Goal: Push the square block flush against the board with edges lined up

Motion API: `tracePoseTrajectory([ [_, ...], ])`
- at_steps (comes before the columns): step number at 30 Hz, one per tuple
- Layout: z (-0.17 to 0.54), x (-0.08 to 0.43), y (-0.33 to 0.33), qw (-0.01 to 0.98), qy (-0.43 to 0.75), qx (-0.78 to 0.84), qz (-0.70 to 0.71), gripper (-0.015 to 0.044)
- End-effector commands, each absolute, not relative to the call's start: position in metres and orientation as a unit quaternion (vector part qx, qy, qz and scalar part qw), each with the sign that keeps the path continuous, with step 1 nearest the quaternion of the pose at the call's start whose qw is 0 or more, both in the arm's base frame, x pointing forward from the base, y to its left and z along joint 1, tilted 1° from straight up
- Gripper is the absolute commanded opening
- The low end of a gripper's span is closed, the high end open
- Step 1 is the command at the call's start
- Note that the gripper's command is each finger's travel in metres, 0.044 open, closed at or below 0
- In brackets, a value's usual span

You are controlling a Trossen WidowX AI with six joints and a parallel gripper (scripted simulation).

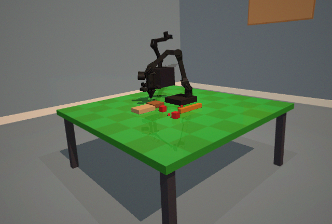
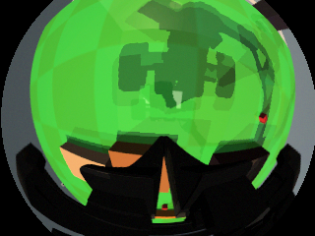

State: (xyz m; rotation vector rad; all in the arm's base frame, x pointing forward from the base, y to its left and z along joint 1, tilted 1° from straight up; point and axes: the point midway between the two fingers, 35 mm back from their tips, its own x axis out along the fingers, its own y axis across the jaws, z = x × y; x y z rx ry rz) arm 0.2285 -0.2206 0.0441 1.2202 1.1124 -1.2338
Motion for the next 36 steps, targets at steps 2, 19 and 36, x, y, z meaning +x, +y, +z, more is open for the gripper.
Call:
tracePoseTrajectory([
  [2, 0.006, 0.224, -0.214, 0.493, 0.467, 0.517, -0.521, 0.0000],
  [19, 0.006, 0.228, -0.199, 0.493, 0.467, 0.517, -0.521, 0.0000],
  [36, 0.006, 0.230, -0.187, 0.493, 0.467, 0.518, -0.520, 0.0000],
])
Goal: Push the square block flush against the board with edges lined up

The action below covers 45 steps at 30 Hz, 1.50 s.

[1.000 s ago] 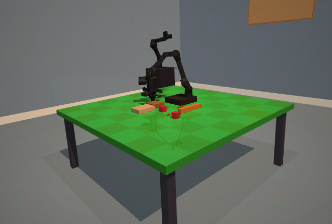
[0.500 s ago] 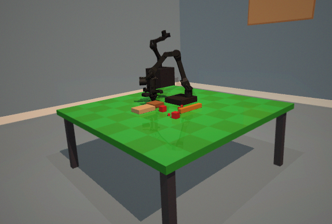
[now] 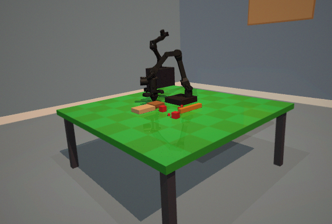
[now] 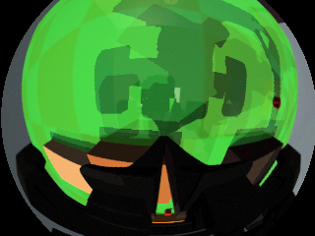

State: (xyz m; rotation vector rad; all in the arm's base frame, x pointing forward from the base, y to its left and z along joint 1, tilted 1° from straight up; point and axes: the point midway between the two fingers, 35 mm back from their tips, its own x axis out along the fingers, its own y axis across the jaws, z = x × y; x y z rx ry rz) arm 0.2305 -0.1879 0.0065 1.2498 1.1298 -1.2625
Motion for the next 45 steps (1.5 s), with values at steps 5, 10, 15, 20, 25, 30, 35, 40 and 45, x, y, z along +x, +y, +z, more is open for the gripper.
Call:
tracePoseTrajectory([
  [5, 0.006, 0.230, -0.195, 0.493, 0.467, 0.517, -0.521, 0.0000],
  [10, 0.006, 0.230, -0.204, 0.493, 0.467, 0.517, -0.521, 0.0000],
  [15, 0.007, 0.229, -0.212, 0.493, 0.467, 0.517, -0.521, 0.0000],
  [20, 0.007, 0.229, -0.220, 0.494, 0.467, 0.517, -0.521, 0.0000],
  [25, 0.007, 0.228, -0.227, 0.494, 0.467, 0.517, -0.521, 0.0000],
  [30, 0.007, 0.226, -0.235, 0.494, 0.466, 0.516, -0.521, 0.0000],
  [35, 0.059, 0.227, -0.230, 0.494, 0.466, 0.516, -0.521, 0.0000],
  [40, 0.062, 0.227, -0.229, 0.494, 0.466, 0.517, -0.521, 0.0000],
  [45, 0.062, 0.255, -0.211, 0.490, 0.459, 0.523, -0.525, 0.0000],
])
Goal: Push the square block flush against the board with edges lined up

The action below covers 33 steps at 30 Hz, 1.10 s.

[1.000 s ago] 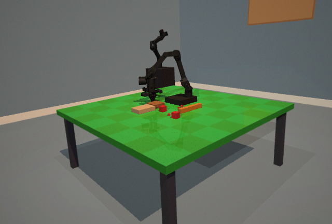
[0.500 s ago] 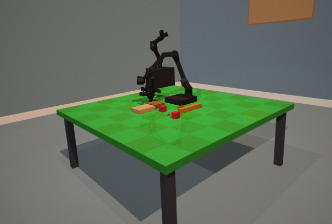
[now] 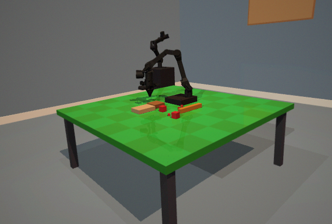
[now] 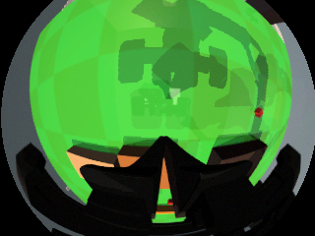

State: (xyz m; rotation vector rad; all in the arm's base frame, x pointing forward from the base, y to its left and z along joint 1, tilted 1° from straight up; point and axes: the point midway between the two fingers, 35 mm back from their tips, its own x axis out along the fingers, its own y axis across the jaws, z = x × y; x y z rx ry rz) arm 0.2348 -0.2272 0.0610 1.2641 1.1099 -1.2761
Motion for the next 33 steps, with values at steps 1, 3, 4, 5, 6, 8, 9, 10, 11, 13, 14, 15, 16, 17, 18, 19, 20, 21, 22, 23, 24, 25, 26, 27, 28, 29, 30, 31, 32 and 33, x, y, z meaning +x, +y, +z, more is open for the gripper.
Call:
tracePoseTrajectory([
  [1, 0.062, 0.260, -0.205, 0.488, 0.459, 0.524, -0.526, 0.0000],
  [3, 0.062, 0.262, -0.204, 0.487, 0.459, 0.524, -0.526, 0.0000],
  [4, 0.062, 0.262, -0.204, 0.487, 0.459, 0.524, -0.526, 0.0000],
  [5, 0.062, 0.262, -0.204, 0.487, 0.459, 0.524, -0.526, 0.0000],
  [6, 0.059, 0.263, -0.204, 0.487, 0.459, 0.524, -0.526, 0.0000],
  [8, 0.034, 0.264, -0.205, 0.487, 0.459, 0.524, -0.526, 0.0000],
  [9, 0.019, 0.264, -0.205, 0.487, 0.459, 0.524, -0.526, 0.0000],
  [10, 0.010, 0.263, -0.205, 0.487, 0.459, 0.524, -0.526, 0.0000],
  [11, 0.007, 0.263, -0.205, 0.487, 0.460, 0.524, -0.526, 0.0000],
  [13, 0.007, 0.263, -0.205, 0.487, 0.460, 0.524, -0.526, 0.0000],
  [14, 0.007, 0.263, -0.205, 0.487, 0.460, 0.524, -0.526, 0.0000],
  [15, 0.007, 0.263, -0.205, 0.487, 0.460, 0.524, -0.526, 0.0000],
  [16, 0.007, 0.263, -0.205, 0.487, 0.460, 0.524, -0.526, 0.0000],
  [17, 0.007, 0.263, -0.205, 0.487, 0.460, 0.524, -0.526, 0.0000],
  [18, 0.007, 0.264, -0.204, 0.487, 0.460, 0.524, -0.526, 0.0000],
  [19, 0.007, 0.264, -0.203, 0.487, 0.460, 0.524, -0.526, 0.0000],
  [20, 0.007, 0.264, -0.202, 0.487, 0.460, 0.524, -0.526, 0.0000],
  [21, 0.007, 0.264, -0.201, 0.487, 0.460, 0.524, -0.526, 0.0000],
  [22, 0.007, 0.264, -0.200, 0.487, 0.460, 0.524, -0.526, 0.0000],
  [23, 0.007, 0.265, -0.198, 0.487, 0.460, 0.524, -0.526, 0.0000],
  [24, 0.007, 0.265, -0.197, 0.487, 0.460, 0.525, -0.526, 0.0000],
  [25, 0.007, 0.265, -0.196, 0.487, 0.460, 0.525, -0.526, 0.0000],
  [26, 0.007, 0.265, -0.195, 0.487, 0.460, 0.525, -0.526, 0.0000],
  [27, 0.007, 0.266, -0.193, 0.487, 0.460, 0.525, -0.526, 0.0000],
  [28, 0.007, 0.266, -0.192, 0.487, 0.460, 0.525, -0.526, 0.0000],
  [29, 0.007, 0.266, -0.191, 0.487, 0.460, 0.525, -0.526, 0.0000],
  [30, 0.006, 0.266, -0.190, 0.487, 0.460, 0.525, -0.526, 0.0000],
  [31, 0.006, 0.266, -0.188, 0.487, 0.460, 0.525, -0.526, 0.0000],
  [32, 0.006, 0.267, -0.187, 0.487, 0.460, 0.525, -0.526, 0.0000],
  [33, 0.006, 0.267, -0.186, 0.487, 0.460, 0.525, -0.526, 0.0000],
])
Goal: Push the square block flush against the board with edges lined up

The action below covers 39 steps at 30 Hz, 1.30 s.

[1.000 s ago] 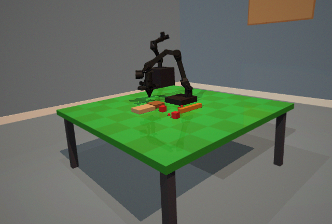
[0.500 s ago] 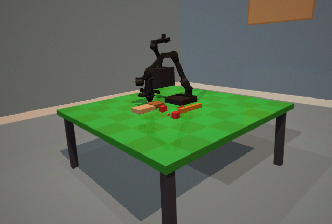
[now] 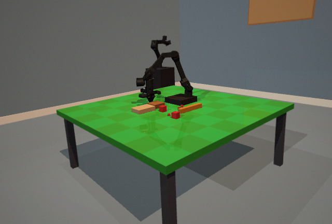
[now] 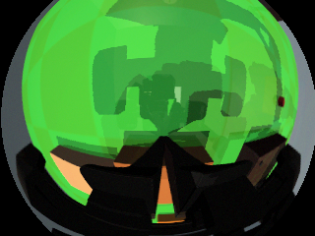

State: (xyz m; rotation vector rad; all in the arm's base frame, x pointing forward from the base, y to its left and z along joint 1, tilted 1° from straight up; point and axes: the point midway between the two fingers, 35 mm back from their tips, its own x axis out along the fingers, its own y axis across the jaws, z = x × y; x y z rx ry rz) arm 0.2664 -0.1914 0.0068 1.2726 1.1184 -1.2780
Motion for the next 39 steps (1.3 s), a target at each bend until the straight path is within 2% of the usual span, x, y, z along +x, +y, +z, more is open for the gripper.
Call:
tracePoseTrajectory([
  [1, 0.006, 0.267, -0.184, 0.487, 0.460, 0.525, -0.526, 0.0000],
  [25, 0.005, 0.269, -0.153, 0.486, 0.461, 0.526, -0.525, 0.0000],
  [39, 0.006, 0.270, -0.172, 0.486, 0.460, 0.525, -0.525, 0.0000],
])
